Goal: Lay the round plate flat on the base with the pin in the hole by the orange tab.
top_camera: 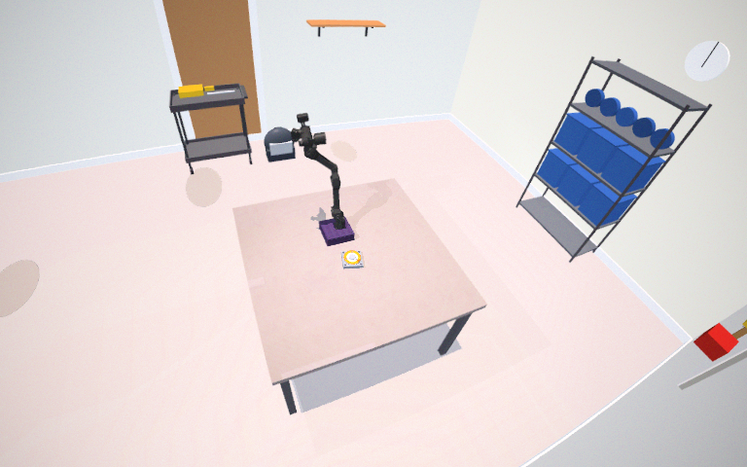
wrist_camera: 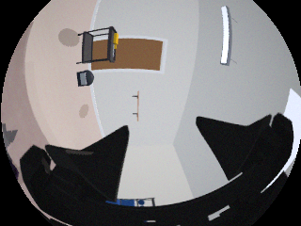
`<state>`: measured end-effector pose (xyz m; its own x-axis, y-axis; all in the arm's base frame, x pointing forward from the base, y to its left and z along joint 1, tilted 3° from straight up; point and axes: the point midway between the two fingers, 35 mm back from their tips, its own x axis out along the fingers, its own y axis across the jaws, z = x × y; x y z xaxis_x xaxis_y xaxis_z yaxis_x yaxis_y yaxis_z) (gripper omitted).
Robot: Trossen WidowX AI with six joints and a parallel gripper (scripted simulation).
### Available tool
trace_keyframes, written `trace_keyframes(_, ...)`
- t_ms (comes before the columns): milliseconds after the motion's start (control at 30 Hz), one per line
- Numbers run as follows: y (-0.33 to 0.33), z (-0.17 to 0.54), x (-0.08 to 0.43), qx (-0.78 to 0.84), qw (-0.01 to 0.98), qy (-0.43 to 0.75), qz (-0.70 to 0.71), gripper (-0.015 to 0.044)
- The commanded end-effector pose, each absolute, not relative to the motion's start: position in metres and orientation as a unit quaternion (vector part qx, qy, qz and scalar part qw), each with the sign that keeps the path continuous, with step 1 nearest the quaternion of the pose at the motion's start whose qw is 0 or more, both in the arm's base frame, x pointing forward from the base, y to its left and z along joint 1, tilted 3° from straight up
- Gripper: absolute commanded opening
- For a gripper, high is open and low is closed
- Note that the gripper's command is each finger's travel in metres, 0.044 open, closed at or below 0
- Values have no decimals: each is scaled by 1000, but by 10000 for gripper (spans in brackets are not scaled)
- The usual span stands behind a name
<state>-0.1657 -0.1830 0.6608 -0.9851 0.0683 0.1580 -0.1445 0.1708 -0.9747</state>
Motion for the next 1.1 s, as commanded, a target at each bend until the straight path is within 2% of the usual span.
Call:
trace_keyframes(0,-185,661,-165,28,82,-768,634,374)
trace_keyframes(167,-267,651,-121,148,84,-910,379,242)
trace_keyframes(300,-295,646,-102,196,110,-936,272,137)
trace_keyframes(367,-330,635,-71,254,137,-946,150,85)
trace_keyframes(467,-358,620,-38,304,165,-937,45,6)
trace_keyframes(800,-412,565,79,439,280,-827,-213,0)
trace_keyframes(1067,-423,499,182,494,421,-642,-408,0)
